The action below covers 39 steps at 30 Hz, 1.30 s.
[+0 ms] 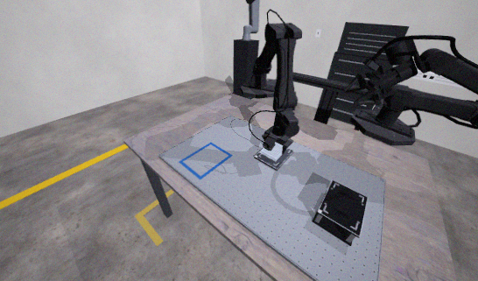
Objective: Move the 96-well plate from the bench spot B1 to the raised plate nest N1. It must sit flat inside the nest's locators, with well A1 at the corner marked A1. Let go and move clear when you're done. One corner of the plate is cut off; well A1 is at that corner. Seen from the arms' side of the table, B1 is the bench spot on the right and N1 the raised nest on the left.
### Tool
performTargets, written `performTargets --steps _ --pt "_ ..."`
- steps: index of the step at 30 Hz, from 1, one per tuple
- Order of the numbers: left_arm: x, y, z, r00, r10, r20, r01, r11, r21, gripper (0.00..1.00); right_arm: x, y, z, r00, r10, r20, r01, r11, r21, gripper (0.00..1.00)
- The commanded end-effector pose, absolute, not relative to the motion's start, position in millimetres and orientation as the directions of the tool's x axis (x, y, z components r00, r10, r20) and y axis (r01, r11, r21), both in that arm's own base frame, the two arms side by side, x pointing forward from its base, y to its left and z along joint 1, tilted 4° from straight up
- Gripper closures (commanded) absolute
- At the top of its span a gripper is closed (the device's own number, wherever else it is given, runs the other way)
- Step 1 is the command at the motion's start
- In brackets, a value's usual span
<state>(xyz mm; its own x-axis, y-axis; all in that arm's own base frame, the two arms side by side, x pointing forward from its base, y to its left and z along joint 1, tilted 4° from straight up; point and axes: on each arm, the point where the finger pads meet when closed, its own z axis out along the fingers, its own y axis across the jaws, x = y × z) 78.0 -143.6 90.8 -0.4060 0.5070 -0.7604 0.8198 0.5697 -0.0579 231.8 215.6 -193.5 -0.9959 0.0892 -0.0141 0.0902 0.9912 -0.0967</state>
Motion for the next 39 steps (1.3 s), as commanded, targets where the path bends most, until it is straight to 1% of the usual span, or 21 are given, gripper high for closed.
performTargets --steps 1,15,16,24,32,35,39 --pt "78 -142 93 -0.404 0.503 -0.764 0.82 0.57 -0.059 0.0 250 233 -178 -0.995 0.089 -0.051 0.092 0.995 -0.046 0.18" --pt "78 -142 93 -0.404 0.503 -0.764 0.82 0.57 -0.059 0.0 250 233 -178 -0.995 0.089 -0.051 0.092 0.995 -0.046 0.18" --pt "78 -142 93 -0.404 0.503 -0.764 0.82 0.57 -0.059 0.0 238 222 -185 -0.996 0.088 -0.025 0.09 0.993 -0.081 0.18" --pt "78 -142 93 -0.404 0.503 -0.764 0.82 0.57 -0.059 0.0 251 228 -200 -0.994 0.089 -0.064 0.092 0.994 -0.055 0.18" --pt "78 -142 93 -0.404 0.503 -0.764 0.82 0.57 -0.059 0.0 250 227 -215 -0.994 0.091 -0.056 0.094 0.994 -0.049 0.18" --pt "78 -142 93 -0.404 0.503 -0.764 0.82 0.57 -0.059 0.0 235 217 -206 -0.995 0.098 -0.035 0.1 0.992 -0.073 0.18" --pt "78 -142 93 -0.404 0.503 -0.764 0.82 0.57 -0.059 0.0 233 217 -200 -0.995 0.097 -0.036 0.1 0.992 -0.072 0.18"
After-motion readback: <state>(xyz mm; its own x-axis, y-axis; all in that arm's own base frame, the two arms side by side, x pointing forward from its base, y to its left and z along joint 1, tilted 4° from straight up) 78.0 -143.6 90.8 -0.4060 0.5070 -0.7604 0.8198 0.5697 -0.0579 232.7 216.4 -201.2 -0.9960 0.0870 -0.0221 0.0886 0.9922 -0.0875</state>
